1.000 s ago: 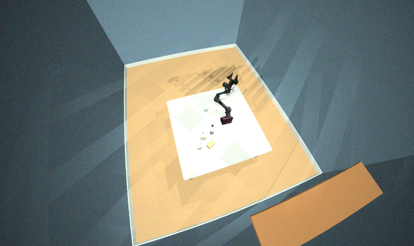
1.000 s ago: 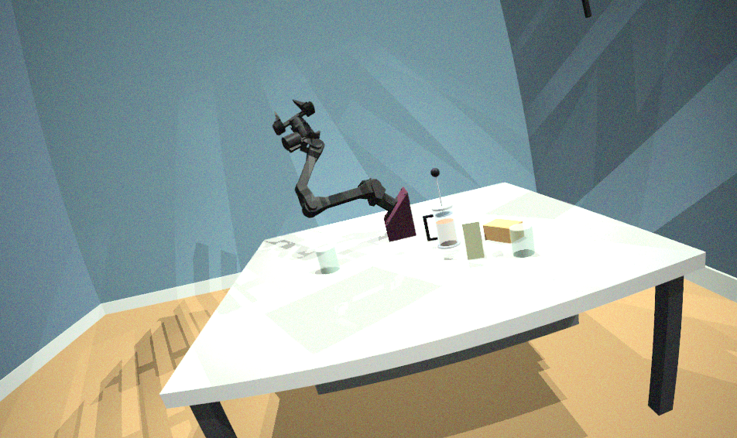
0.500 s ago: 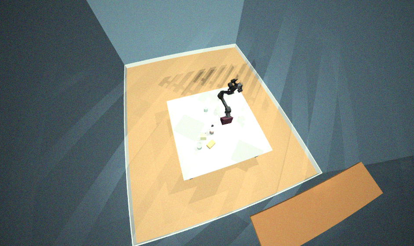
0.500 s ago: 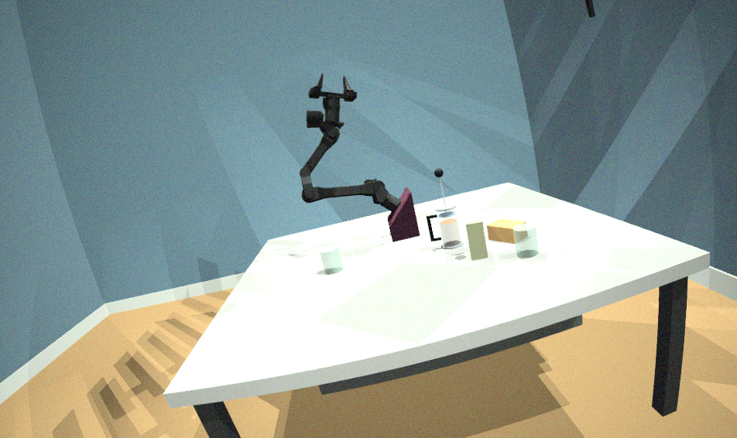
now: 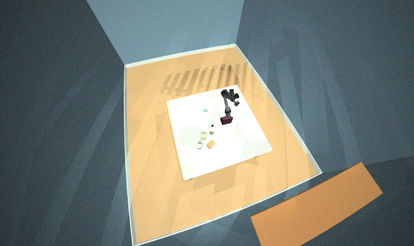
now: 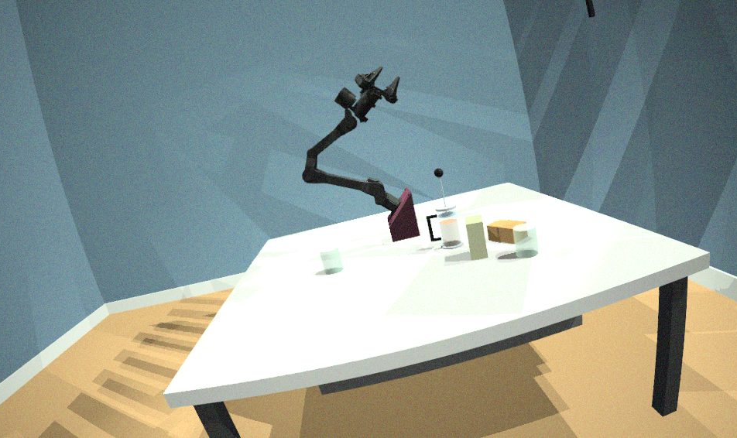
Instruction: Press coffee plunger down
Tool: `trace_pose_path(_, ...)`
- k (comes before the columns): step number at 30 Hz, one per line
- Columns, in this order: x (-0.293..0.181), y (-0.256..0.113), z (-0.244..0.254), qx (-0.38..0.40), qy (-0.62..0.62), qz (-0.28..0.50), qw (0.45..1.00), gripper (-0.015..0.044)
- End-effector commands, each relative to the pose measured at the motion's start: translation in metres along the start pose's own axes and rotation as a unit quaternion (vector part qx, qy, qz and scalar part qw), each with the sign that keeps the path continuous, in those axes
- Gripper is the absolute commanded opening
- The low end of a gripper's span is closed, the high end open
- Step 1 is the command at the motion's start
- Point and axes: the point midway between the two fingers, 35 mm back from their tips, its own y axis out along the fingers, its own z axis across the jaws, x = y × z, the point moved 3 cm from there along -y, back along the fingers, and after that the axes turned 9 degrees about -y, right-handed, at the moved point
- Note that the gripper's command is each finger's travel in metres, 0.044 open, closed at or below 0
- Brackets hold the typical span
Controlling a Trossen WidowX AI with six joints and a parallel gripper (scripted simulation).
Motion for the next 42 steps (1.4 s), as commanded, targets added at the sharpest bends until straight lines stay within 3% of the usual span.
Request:
trace_pose_path(1,-0.062,0.022,0.019,0.018,0.065,0.139,0.988,0.0440)
trace_pose_path(9,-0.180,0.025,0.048,-0.008,0.168,0.387,0.907,0.0440)
trace_pose_path(17,-0.270,-0.017,0.072,-0.083,0.217,0.589,0.774,0.0440)
trace_pose_path(29,-0.315,-0.053,0.106,-0.091,0.217,0.603,0.762,0.0440)
trace_pose_path(42,-0.327,-0.048,0.107,-0.091,0.218,0.604,0.762,0.0440)
